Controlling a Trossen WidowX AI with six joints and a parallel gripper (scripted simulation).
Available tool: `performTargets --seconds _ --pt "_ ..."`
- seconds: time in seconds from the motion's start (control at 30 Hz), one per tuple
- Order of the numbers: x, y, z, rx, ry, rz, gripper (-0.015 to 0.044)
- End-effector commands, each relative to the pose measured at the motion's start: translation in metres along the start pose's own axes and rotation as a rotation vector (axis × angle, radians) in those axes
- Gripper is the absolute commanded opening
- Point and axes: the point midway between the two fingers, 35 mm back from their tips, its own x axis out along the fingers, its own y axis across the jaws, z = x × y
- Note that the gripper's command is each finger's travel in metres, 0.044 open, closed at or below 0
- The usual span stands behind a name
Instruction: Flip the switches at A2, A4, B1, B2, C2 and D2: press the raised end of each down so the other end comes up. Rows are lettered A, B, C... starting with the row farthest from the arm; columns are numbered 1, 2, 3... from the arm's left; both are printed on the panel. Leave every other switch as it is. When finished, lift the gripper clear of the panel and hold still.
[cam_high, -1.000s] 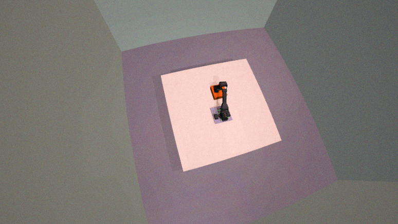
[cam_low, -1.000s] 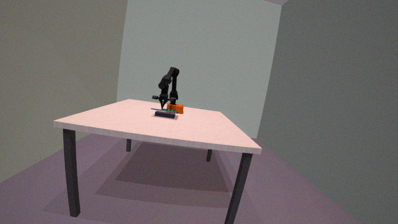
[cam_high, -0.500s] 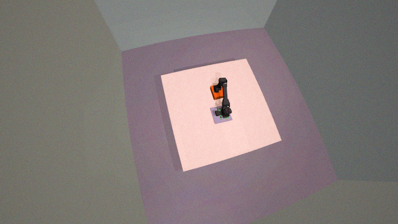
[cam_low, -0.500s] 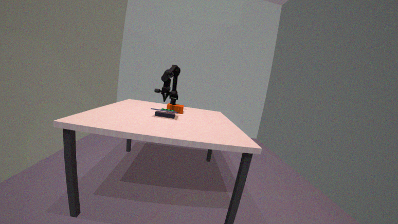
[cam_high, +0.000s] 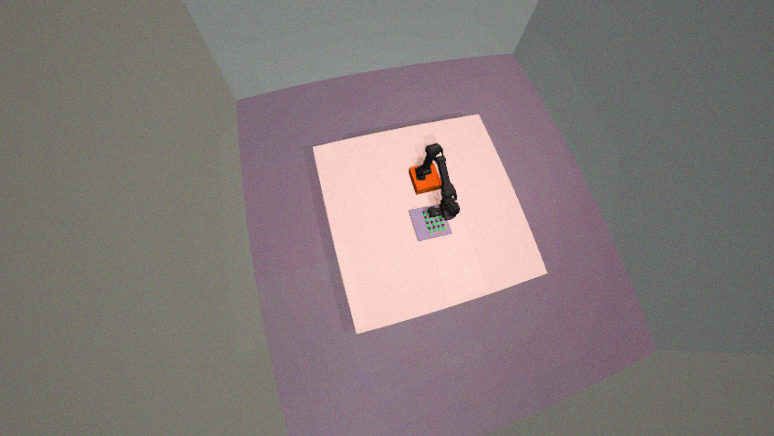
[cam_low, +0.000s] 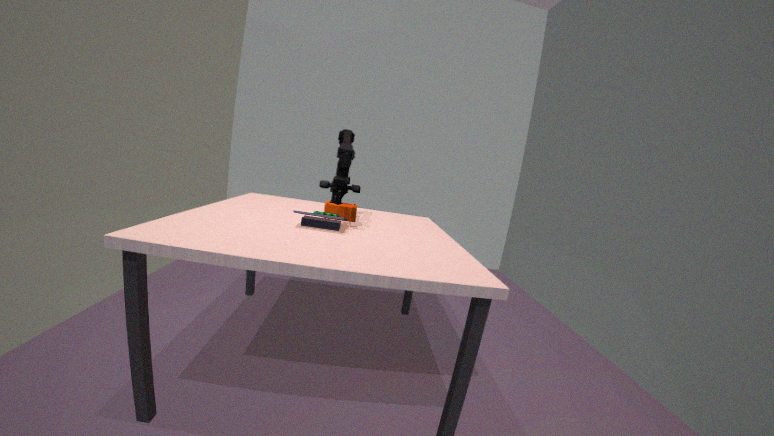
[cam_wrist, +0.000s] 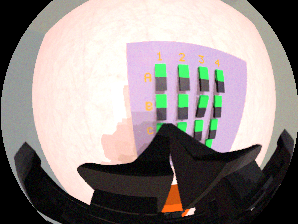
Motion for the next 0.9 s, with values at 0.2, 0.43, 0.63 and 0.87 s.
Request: performTargets --seconds 0.2,0.43,0.63,0.87 --pt "0.022 0.001 -0.006 0.001 0.003 -0.006 0.0000" --pt "0.028 0.001 -0.006 0.001 0.003 -0.006 0.0000" --pt "0.037 0.001 -0.006 0.001 0.003 -0.006 0.0000" --pt "0.041 0.001 -0.007 0.001 0.002 -0.006 0.0000"
